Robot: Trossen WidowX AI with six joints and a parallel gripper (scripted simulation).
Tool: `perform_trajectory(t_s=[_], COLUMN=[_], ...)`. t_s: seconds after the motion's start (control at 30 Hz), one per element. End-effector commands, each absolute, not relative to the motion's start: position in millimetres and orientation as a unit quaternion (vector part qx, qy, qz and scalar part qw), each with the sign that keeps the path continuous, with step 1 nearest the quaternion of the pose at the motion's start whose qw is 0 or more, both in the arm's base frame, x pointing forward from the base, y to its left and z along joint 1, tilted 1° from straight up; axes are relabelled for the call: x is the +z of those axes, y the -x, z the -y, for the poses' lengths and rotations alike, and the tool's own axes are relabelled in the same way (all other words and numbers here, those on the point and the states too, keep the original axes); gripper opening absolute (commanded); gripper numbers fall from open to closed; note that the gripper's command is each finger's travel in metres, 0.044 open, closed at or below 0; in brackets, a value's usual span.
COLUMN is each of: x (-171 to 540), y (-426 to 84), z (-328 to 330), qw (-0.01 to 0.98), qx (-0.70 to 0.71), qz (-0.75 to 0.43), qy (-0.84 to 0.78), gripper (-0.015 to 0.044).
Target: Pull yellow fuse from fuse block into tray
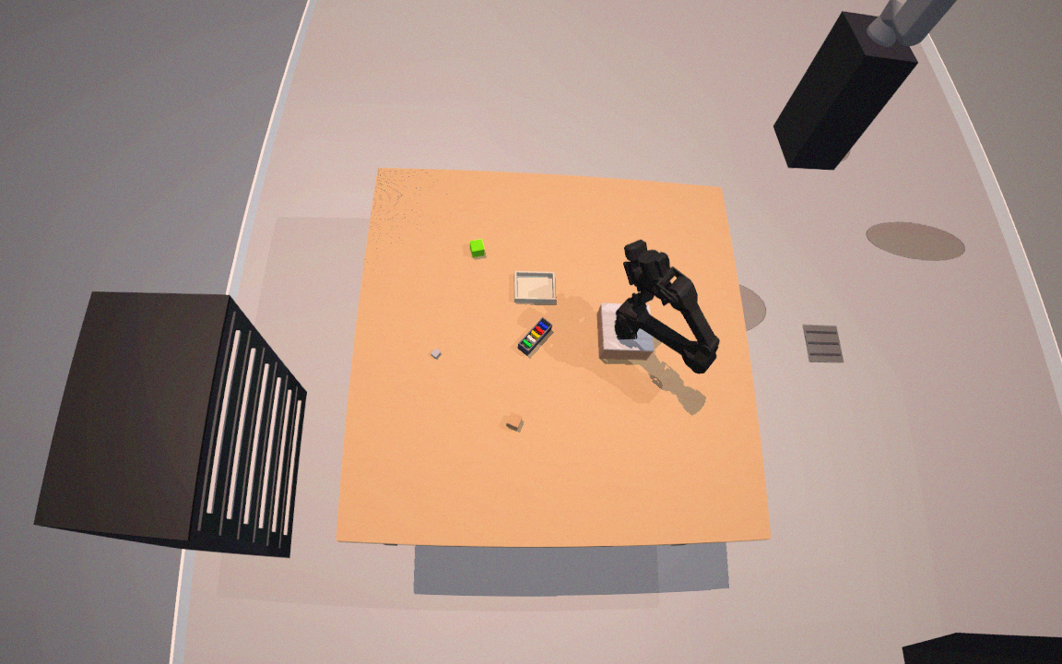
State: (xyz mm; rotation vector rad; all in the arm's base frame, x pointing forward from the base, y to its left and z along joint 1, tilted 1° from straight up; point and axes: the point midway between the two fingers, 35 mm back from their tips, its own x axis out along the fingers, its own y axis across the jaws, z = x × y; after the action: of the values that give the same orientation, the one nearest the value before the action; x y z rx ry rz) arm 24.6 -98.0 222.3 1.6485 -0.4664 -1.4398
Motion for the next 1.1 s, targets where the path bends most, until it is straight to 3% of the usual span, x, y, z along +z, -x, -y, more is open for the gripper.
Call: perform_trajectory(t_s=[0.0, 0.07, 0.5, 0.8, 1.07], x=[222, 222, 178, 103, 31], y=[-26, -39, -175, -253, -280], z=[99, 104, 114, 70, 18], qw=[0.439, 0.458, 0.611, 0.662, 0.661], qx=[-0.579, -0.583, -0.521, -0.394, -0.273], qz=[0.182, 0.14, -0.265, -0.507, -0.648], qy=[-0.662, -0.657, -0.534, -0.386, -0.262], gripper=[0.0026, 0.0074, 0.0074, 0.0074, 0.0074])
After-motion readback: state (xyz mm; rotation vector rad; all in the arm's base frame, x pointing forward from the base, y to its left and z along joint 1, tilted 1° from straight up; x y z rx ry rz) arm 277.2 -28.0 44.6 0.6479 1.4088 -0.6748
